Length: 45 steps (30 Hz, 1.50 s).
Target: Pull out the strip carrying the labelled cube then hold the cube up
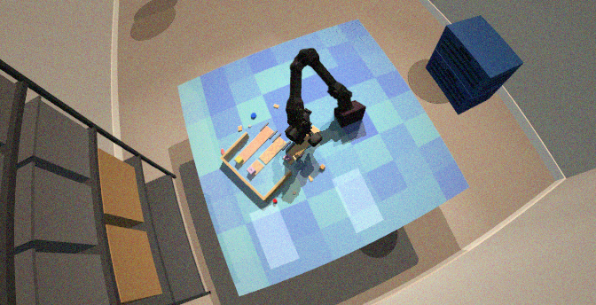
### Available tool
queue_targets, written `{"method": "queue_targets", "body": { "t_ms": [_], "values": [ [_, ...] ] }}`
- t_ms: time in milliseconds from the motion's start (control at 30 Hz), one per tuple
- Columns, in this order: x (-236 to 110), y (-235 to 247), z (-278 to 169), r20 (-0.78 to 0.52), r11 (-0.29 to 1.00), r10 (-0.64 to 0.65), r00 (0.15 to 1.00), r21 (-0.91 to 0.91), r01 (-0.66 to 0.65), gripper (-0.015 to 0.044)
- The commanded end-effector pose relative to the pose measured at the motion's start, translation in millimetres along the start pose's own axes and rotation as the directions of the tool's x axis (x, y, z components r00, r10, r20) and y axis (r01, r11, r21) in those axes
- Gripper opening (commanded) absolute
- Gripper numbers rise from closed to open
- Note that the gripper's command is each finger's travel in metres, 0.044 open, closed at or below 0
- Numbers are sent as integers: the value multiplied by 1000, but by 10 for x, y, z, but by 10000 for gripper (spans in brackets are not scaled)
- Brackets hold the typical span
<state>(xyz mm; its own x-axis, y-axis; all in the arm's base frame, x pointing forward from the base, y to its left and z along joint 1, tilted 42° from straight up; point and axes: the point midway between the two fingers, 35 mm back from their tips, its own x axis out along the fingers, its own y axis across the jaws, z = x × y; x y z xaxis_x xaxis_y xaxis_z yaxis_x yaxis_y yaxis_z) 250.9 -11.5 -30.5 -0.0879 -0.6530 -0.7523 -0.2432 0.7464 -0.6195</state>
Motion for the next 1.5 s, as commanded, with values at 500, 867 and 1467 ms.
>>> {"method": "queue_targets", "body": {
  "t_ms": [500,867,1467],
  "values": [
    [-94,51,718,0,1000,-4,1000,2,4,440],
    [-140,81,1134,2,1000,-3,1000,3,3,440],
    [22,92,1349,3,1000,-3,1000,4,3,250]
  ]
}}
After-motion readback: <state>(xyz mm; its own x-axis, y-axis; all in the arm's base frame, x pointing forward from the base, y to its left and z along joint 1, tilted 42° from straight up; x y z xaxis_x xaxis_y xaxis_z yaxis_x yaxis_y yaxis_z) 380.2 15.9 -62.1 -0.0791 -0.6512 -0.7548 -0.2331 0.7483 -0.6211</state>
